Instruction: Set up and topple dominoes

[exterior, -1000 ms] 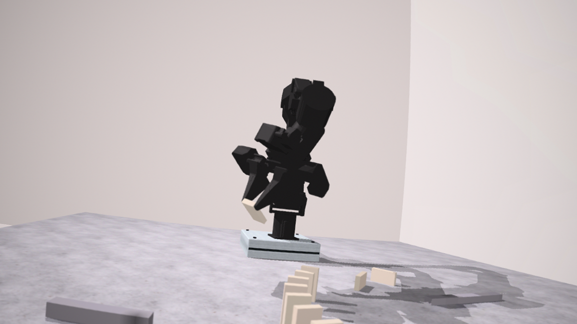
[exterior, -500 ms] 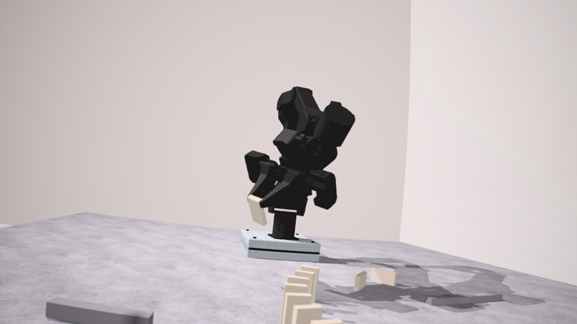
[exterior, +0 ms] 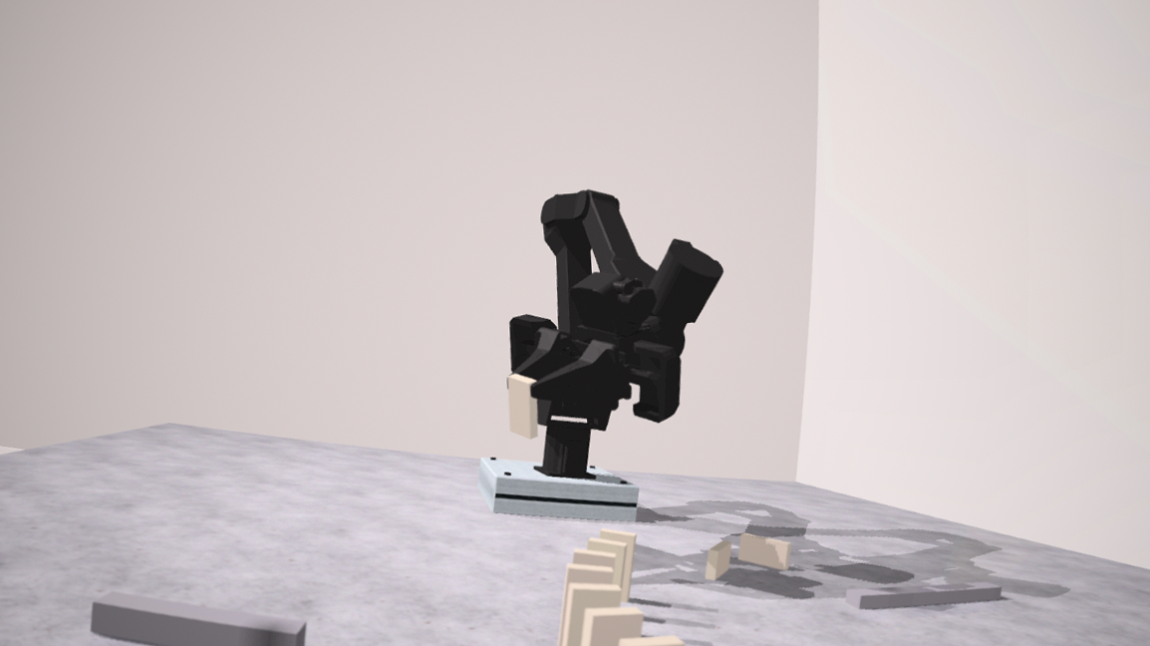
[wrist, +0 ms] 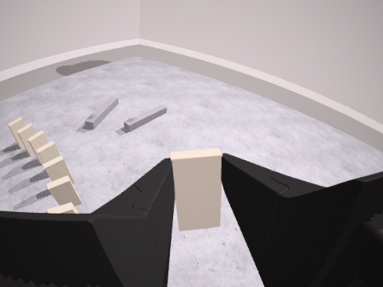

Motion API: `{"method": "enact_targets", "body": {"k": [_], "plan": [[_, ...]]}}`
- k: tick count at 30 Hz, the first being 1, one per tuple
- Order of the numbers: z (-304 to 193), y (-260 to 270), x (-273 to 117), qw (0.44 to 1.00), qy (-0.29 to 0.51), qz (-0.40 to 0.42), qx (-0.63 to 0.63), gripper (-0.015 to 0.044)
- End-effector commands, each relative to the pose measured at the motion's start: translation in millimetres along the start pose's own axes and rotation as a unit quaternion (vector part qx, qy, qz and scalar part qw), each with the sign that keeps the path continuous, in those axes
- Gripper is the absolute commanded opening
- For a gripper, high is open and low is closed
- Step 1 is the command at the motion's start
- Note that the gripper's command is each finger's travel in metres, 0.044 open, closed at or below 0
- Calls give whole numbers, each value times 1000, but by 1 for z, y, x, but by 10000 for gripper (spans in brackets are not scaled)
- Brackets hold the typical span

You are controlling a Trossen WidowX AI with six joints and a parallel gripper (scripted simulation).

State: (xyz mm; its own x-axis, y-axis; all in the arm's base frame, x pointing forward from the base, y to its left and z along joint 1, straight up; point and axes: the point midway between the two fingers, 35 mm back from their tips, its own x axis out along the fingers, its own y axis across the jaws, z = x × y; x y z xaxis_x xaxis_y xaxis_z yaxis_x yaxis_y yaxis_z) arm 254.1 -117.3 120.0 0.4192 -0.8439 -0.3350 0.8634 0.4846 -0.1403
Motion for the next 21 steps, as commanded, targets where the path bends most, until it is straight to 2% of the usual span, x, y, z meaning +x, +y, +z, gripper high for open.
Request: {"method": "enact_targets", "body": {"k": [1,15,21], "plan": [[-3,-6,-7,1000,-28,-6,10,107],[-14,-33,-33,990,-119,-29,76,107],[-15,-37,-36,988,-126,-31,84,107]]}}
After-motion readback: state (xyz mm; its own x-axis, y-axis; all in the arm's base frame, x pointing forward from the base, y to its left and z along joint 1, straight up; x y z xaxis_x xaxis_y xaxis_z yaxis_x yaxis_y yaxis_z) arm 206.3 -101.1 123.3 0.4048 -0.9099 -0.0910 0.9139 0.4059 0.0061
